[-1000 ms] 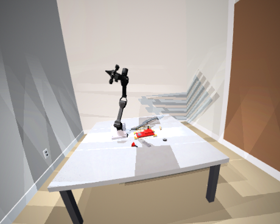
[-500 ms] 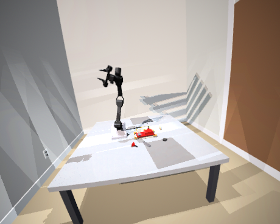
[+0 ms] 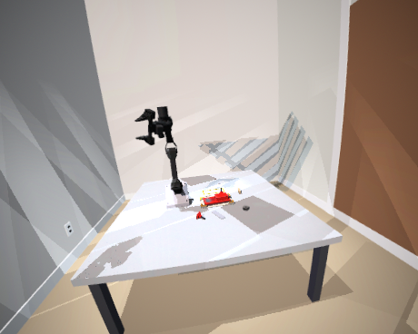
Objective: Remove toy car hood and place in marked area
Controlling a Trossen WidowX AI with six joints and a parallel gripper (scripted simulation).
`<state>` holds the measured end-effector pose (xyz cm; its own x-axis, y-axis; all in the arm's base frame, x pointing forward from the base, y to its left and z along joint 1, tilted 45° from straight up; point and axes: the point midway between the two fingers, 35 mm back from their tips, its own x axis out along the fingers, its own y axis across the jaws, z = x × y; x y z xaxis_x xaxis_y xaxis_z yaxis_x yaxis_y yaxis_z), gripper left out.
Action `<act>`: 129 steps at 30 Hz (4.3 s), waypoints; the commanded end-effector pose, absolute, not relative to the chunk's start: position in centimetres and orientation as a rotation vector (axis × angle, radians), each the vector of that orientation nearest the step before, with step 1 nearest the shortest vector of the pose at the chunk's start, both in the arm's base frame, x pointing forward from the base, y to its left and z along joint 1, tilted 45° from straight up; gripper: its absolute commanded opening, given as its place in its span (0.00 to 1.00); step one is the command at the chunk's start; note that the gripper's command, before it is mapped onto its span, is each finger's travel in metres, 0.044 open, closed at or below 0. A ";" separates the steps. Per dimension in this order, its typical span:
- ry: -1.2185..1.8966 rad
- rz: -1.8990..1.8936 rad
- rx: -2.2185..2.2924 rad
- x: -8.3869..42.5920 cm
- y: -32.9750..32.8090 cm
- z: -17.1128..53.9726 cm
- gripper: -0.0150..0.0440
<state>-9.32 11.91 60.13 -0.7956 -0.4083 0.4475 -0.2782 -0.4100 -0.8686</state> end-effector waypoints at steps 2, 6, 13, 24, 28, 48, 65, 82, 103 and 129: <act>1.658 -2.243 -0.989 -10.0 7.2 60.1 1.00; 1.701 -2.088 -1.023 -10.1 3.1 59.6 1.00; 1.583 -1.957 -1.003 -10.1 -3.1 58.8 1.00; 1.407 -1.646 -0.978 -6.1 -14.9 55.6 1.00; 1.363 -1.571 -0.941 -4.3 -17.8 54.1 1.00; 1.217 -1.151 -0.736 9.6 -27.0 43.3 1.00; 1.284 -0.824 -0.537 24.5 -24.7 29.1 1.00; 1.476 -0.695 -0.478 32.0 -13.4 13.8 1.00; 1.531 -0.701 -0.519 32.3 -9.4 8.8 1.00; 1.531 -0.701 -0.519 32.2 -10.6 7.6 1.00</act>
<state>32.31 -10.35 7.91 -0.0818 -0.6907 -0.7185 0.0924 0.7125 -0.6955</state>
